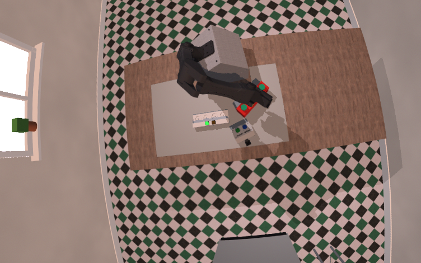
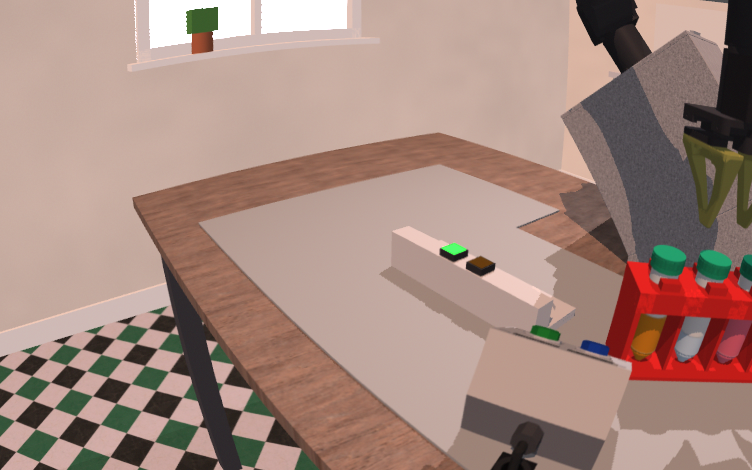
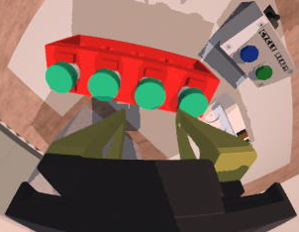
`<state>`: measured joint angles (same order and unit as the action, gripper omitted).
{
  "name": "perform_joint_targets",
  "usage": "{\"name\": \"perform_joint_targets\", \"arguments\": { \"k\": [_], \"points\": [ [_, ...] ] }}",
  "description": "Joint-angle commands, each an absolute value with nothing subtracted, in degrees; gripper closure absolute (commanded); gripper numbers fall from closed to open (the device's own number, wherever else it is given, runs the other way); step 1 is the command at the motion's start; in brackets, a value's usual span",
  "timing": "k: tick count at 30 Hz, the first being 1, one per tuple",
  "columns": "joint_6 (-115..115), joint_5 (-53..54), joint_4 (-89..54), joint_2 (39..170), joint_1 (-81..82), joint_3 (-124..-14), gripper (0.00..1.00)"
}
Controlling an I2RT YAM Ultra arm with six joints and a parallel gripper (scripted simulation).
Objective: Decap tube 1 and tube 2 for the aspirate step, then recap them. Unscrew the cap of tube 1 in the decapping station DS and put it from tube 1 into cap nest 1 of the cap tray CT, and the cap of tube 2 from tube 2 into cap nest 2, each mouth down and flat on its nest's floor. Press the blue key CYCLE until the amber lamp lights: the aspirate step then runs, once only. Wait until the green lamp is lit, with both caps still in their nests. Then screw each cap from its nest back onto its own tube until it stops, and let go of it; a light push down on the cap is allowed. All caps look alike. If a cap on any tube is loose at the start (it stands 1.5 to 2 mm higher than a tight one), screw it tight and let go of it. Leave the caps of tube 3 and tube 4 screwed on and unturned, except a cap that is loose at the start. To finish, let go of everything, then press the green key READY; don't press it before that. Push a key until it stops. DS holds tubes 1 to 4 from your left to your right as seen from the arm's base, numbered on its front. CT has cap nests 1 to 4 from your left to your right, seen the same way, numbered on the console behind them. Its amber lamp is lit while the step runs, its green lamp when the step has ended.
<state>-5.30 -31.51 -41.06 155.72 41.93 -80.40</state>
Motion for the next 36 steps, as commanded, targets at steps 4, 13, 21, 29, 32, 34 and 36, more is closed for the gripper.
{"name": "perform_joint_targets", "arguments": {
  "k": [4, 13, 21, 29, 32, 34, 36],
  "points": [
    [-9.53, -31.63, -40.43, 155.61, 42.32, -80.44, 0.51],
    [-11.78, -32.55, -35.55, 158.09, 40.21, -79.23, 0.51],
    [-12.63, -32.87, -33.83, 159.02, 39.42, -78.89, 0.51],
    [-12.77, -32.93, -33.55, 159.19, 39.29, -78.85, 0.51],
    [-12.92, -32.99, -33.25, 159.36, 39.15, -78.8, 0.51],
    [-13.04, -33.03, -33.04, 159.48, 39.05, -78.78, 0.51],
    [-13.14, -33.07, -32.85, 159.61, 38.95, -78.78, 0.51]
  ]
}}
